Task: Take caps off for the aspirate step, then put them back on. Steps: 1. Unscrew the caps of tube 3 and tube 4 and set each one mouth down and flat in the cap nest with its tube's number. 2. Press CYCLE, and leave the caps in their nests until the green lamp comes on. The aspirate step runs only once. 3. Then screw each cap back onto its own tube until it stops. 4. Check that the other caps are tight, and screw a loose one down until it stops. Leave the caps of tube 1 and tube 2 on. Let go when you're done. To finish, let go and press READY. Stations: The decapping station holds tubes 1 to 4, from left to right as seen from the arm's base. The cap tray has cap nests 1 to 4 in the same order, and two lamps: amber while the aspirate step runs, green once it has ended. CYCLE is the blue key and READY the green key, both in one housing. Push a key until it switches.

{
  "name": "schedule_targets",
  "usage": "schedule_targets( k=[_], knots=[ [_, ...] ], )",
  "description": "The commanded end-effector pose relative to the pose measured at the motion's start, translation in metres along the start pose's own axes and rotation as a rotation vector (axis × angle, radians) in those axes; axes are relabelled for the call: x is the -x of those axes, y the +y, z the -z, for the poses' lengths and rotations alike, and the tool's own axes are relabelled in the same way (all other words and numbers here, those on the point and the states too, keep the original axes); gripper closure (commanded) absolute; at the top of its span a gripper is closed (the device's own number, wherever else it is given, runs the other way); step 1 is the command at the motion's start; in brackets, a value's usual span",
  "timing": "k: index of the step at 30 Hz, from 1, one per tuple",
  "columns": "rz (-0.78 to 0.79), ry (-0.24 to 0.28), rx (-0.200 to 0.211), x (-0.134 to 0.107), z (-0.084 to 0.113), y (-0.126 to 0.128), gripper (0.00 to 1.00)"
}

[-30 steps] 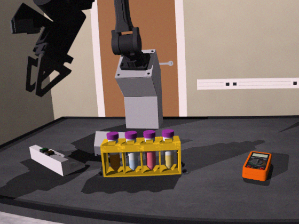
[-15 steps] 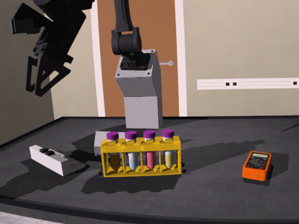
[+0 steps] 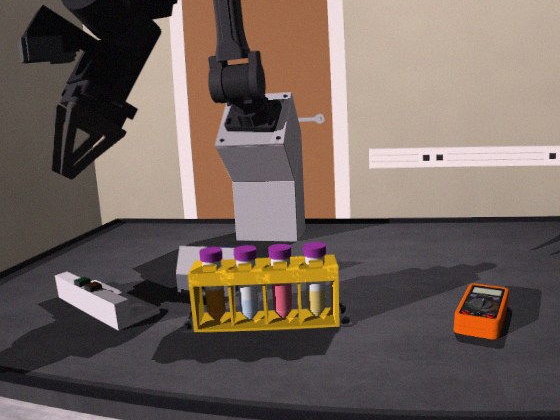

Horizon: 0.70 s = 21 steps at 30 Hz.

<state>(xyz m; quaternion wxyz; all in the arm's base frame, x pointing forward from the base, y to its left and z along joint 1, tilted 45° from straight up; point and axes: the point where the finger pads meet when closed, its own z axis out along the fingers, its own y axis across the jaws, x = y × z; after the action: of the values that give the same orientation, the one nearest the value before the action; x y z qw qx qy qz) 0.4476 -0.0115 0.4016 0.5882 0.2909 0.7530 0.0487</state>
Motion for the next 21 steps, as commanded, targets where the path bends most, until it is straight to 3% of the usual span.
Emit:
schedule_targets(
  k=[1,18,19,21],
  knots=[
    [-0.013,-0.027,0.017,0.016,0.005,0.008,0.51],
    [-0.013,-0.027,0.017,0.016,0.005,0.008,0.51],
    [0.007,-0.027,0.020,0.006,0.008,-0.004,0.51],
    [0.077,0.024,0.010,-0.008,0.004,-0.012,0.51]
  ],
)
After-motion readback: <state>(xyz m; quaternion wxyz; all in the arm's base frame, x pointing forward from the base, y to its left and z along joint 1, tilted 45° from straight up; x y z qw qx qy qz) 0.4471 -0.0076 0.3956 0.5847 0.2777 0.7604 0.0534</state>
